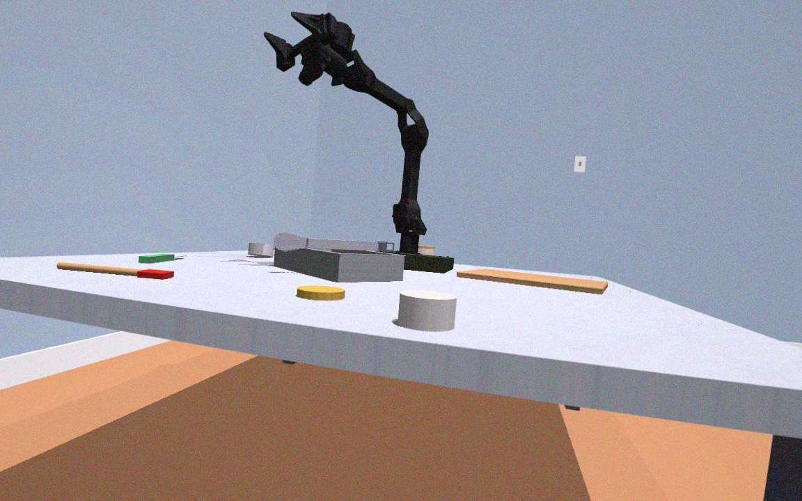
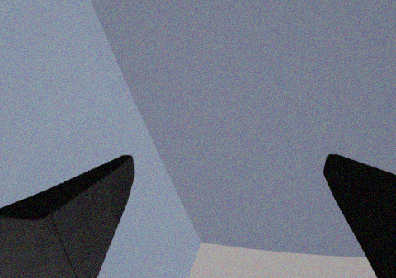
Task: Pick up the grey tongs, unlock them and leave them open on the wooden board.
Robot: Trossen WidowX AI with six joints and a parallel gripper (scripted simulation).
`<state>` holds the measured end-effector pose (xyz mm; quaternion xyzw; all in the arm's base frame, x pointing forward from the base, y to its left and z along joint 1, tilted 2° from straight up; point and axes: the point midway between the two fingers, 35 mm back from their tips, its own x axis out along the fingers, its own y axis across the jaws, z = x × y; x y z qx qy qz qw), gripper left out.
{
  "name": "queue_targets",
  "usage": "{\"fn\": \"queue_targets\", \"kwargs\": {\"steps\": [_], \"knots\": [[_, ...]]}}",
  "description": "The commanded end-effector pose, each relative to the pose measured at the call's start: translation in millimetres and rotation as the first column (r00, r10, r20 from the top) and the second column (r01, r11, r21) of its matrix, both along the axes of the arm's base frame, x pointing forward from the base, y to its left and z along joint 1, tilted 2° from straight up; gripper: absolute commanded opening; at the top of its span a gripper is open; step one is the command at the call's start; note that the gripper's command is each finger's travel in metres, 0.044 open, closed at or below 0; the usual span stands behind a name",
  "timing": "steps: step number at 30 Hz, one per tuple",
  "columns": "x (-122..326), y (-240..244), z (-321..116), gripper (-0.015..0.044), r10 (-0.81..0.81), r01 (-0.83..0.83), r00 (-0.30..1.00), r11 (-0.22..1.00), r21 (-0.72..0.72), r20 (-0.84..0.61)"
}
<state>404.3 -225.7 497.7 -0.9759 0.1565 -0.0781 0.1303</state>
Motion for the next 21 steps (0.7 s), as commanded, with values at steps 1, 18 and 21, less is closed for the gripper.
{"fn": "queue_targets", "kwargs": {"steps": [1, 18, 21], "knots": [[24.9, 3.2, -62.0, 0.0440, 0.023, -0.002, 0.986, 0.993, 0.120, -0.166], [15.4, 89.3, -336.2, 0.0440, 0.271, 0.203, 0.470, 0.893, 0.402, -0.840], [-9.4, 110.9, -374.7, 0.0440, 0.315, 0.259, 0.290, 0.883, 0.391, -0.904]]}}
